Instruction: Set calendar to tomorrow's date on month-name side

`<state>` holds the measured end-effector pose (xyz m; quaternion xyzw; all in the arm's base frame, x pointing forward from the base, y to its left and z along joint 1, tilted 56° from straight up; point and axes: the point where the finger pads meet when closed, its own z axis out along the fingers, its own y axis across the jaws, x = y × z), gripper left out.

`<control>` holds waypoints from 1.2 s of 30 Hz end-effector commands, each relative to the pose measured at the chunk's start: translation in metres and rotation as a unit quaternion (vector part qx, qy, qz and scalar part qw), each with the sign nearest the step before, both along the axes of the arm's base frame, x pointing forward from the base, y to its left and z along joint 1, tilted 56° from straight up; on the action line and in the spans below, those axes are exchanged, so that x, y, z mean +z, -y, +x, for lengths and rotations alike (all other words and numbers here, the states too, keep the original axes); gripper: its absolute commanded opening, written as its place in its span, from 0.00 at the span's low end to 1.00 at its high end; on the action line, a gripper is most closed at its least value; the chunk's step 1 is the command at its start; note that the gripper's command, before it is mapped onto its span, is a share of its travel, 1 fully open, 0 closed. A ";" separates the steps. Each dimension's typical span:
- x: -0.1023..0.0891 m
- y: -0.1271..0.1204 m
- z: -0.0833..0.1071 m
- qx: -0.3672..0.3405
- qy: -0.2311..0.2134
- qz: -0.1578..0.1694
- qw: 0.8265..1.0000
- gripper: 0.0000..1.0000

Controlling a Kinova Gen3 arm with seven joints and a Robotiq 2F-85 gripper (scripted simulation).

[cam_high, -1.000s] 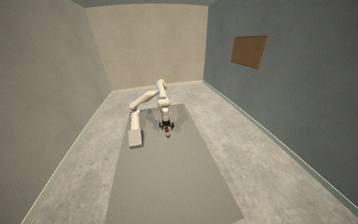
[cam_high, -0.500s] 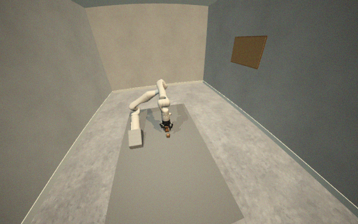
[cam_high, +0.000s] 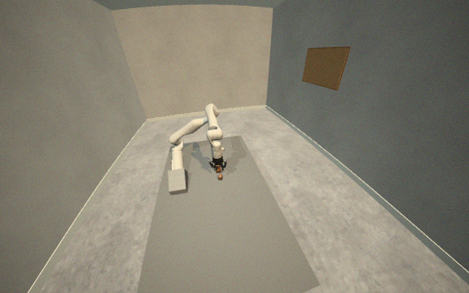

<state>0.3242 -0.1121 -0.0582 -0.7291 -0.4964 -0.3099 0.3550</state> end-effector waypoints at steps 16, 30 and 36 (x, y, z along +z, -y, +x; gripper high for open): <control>0.000 0.000 0.000 -0.001 0.000 -0.001 1.000 0.48; -0.007 -0.009 0.002 -0.001 0.000 0.000 1.000 0.48; -0.010 -0.014 0.002 -0.001 0.000 0.000 1.000 0.48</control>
